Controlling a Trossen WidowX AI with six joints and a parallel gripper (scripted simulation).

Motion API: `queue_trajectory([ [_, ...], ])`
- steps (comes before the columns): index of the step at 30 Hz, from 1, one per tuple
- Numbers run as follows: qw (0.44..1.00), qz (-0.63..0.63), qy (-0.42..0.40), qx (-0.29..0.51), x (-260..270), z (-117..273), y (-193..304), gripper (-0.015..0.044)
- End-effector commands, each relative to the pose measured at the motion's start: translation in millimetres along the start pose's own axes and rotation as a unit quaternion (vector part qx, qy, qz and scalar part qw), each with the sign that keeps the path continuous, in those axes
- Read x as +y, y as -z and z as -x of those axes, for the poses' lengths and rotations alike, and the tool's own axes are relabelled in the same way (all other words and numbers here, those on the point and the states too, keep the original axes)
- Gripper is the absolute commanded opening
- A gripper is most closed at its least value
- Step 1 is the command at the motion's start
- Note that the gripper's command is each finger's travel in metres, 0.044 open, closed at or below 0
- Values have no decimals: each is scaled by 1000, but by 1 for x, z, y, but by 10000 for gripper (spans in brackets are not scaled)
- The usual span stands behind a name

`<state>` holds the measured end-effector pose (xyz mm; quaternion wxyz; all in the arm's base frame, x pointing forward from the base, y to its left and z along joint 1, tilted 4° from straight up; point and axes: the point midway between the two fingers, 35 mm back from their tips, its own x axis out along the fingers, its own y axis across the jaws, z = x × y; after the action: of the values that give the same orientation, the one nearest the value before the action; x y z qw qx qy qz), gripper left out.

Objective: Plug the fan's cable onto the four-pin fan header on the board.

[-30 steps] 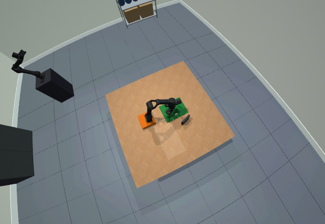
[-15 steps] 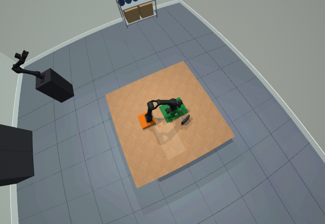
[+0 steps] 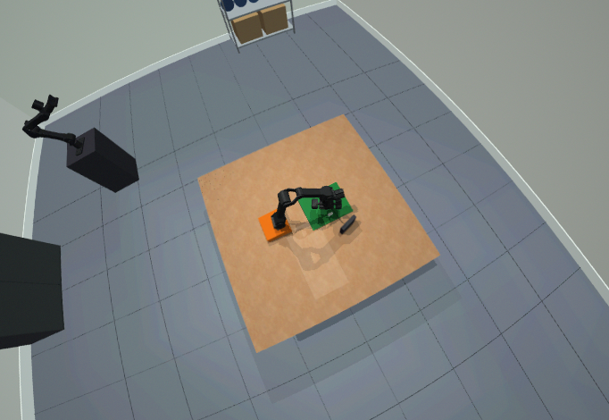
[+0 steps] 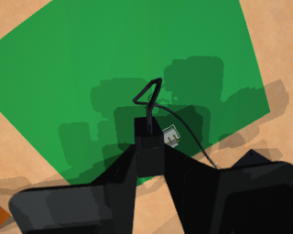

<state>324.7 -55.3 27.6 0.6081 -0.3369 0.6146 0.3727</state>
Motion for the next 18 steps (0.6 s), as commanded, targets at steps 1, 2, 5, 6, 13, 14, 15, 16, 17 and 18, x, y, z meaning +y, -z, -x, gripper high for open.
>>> queue_trajectory([
  [1,998,-65,2,-1,-5,1,2,0],
  [2,997,-82,2,-1,-6,1,2,0],
  [5,991,-134,2,-1,-9,1,4,0],
  [6,989,-151,3,-1,-9,1,5,0],
  [13,963,-269,3,-1,-15,1,10,0],
  [14,958,-285,3,-1,-16,1,10,0],
  [15,953,-302,3,-1,-17,1,11,0],
  [16,948,-318,3,-1,-18,1,12,0],
  [17,942,-334,3,-1,-19,1,13,0],
  [18,936,-351,3,-1,-20,1,13,0],
])
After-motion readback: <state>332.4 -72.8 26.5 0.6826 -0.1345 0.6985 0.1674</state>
